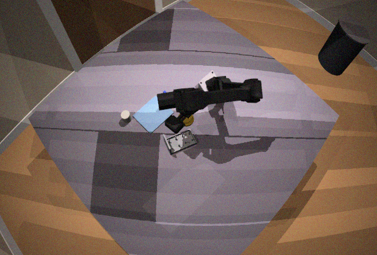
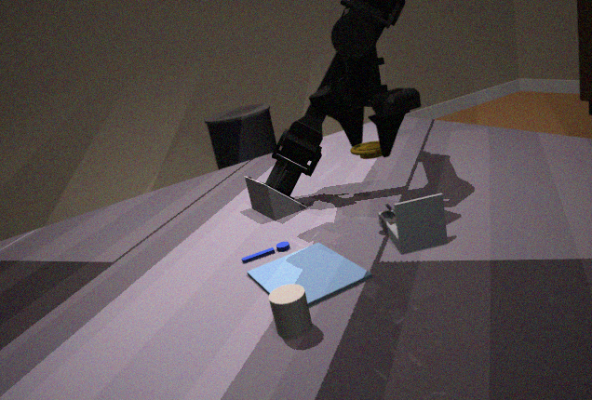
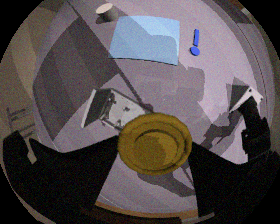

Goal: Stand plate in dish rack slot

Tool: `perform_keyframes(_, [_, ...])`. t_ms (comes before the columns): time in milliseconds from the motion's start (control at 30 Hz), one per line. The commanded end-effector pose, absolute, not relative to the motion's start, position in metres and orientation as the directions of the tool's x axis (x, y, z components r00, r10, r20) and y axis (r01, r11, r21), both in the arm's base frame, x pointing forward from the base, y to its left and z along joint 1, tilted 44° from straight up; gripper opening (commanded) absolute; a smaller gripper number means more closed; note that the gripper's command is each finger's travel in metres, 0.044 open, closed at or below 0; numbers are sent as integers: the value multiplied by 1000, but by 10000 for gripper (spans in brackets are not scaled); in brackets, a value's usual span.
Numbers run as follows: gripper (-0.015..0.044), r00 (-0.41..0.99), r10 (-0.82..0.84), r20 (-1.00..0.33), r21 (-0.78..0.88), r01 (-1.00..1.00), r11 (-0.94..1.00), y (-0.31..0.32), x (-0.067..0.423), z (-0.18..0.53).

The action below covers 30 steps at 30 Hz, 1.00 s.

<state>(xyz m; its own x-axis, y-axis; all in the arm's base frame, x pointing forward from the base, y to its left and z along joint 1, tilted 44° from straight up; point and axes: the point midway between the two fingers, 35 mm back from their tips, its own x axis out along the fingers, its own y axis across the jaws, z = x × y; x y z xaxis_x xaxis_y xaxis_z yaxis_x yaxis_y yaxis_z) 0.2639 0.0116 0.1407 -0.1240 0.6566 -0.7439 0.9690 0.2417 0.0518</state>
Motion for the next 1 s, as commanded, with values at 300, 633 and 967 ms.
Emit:
perform_keyframes(300, [0, -125, 665, -737, -247, 965, -92, 42, 223, 163])
perform_keyframes(633, [0, -132, 654, -745, -259, 961, -100, 45, 219, 162])
perform_keyframes(967, [0, -205, 474, -857, -220, 975, 23, 54, 202, 137])
